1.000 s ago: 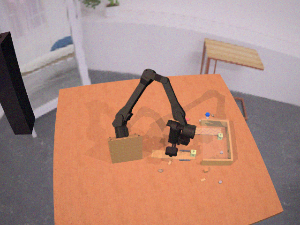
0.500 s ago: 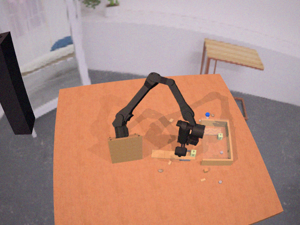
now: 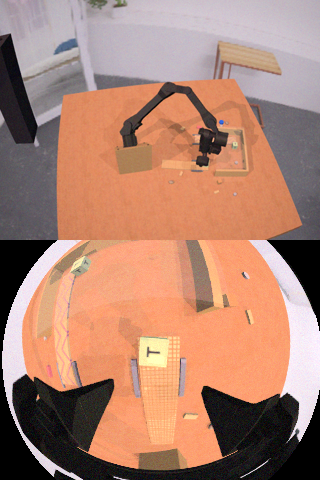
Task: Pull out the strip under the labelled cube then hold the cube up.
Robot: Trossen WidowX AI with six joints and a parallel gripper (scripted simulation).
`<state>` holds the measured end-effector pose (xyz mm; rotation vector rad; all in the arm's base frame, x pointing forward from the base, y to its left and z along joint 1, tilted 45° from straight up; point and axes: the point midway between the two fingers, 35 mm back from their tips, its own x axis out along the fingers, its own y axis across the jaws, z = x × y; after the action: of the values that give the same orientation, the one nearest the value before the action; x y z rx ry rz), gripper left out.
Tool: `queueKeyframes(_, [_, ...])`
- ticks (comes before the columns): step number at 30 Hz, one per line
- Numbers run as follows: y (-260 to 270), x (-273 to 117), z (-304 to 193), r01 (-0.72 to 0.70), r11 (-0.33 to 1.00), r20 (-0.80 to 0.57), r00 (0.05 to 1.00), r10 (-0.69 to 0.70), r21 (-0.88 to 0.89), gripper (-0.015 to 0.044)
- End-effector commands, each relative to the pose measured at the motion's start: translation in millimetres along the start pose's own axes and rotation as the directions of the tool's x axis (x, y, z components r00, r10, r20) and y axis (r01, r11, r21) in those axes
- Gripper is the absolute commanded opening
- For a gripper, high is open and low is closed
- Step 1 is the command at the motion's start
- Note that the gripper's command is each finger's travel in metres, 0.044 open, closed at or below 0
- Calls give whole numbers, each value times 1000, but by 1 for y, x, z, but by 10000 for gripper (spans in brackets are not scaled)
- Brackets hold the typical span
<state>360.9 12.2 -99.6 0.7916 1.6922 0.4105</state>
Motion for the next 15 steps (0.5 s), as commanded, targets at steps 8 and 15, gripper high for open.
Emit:
queueKeyframes(8, [8, -9, 29, -2, 1000, 9, 1000, 2, -3, 414])
queueKeyframes(15, [9, 2, 30, -2, 1000, 9, 1000, 2, -2, 250])
